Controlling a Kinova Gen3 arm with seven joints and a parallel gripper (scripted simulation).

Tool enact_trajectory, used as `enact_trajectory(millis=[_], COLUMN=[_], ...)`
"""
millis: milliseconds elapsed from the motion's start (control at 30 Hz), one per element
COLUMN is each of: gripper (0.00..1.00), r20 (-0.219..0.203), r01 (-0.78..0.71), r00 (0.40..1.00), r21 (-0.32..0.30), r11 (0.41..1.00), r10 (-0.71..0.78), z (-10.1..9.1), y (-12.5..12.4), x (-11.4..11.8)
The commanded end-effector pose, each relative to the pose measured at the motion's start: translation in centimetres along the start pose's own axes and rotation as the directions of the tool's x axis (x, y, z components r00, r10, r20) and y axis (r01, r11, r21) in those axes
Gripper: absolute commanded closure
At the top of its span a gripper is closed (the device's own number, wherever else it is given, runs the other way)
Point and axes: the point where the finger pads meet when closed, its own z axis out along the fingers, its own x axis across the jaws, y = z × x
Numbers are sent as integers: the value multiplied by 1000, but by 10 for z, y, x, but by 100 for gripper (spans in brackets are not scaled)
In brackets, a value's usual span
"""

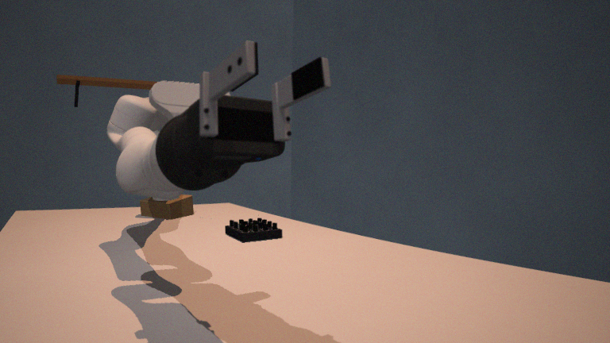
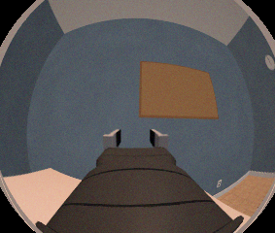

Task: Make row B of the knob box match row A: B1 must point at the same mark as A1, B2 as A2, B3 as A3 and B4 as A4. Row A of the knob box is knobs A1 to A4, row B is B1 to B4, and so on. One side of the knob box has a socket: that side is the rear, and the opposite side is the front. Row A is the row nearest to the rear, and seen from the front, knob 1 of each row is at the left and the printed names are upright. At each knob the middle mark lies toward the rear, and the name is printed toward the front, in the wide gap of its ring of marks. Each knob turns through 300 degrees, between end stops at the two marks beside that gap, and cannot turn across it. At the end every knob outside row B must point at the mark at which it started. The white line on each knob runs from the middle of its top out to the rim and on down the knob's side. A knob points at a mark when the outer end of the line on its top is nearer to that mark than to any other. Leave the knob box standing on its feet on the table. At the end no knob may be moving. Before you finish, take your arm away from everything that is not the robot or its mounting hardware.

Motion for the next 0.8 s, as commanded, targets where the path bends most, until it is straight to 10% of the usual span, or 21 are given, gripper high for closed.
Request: enact_trajectory(millis=[0,767], gripper=[0,0], r20=[0,-7], r01=[1,-15], r00=[1000,1000], r21=[3,8], r11=[1000,1000], r10=[-1,15], z=[1,2], y=[-3,-11], x=[0,7])
